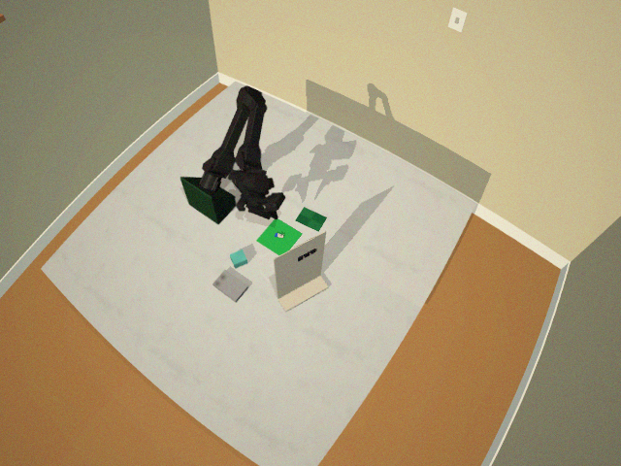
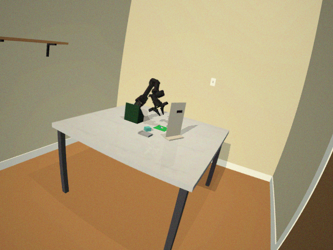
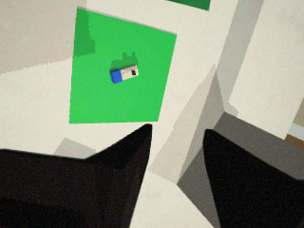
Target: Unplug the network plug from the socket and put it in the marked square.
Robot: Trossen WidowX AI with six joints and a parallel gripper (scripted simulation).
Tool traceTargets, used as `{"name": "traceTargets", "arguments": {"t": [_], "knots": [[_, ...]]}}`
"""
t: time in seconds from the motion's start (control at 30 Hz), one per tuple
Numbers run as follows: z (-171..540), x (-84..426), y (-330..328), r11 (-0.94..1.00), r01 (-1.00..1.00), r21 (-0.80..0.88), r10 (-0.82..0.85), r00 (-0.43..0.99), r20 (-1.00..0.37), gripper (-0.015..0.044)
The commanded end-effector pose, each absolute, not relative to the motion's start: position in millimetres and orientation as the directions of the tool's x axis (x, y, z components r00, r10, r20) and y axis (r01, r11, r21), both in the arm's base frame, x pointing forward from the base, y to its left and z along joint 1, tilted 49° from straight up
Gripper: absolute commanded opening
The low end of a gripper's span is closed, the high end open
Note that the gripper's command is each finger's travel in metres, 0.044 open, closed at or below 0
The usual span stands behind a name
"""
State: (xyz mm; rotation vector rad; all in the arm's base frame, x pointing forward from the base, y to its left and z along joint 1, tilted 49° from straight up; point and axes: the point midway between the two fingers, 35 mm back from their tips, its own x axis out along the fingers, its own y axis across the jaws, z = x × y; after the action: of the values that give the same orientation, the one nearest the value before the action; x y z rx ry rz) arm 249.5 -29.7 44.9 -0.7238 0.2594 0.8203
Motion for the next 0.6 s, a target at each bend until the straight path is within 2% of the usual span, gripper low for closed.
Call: {"name": "traceTargets", "arguments": {"t": [0.0, 0.57], "knots": [[51.5, 251.7, -39.2, 0.455, -0.74, -0.495, 0.571, 0.669, -0.476, 0.0156], [81.2, 246.4, -74.5, 0.451, -0.741, -0.497, 0.57, 0.668, -0.479, 0.0156]]}}
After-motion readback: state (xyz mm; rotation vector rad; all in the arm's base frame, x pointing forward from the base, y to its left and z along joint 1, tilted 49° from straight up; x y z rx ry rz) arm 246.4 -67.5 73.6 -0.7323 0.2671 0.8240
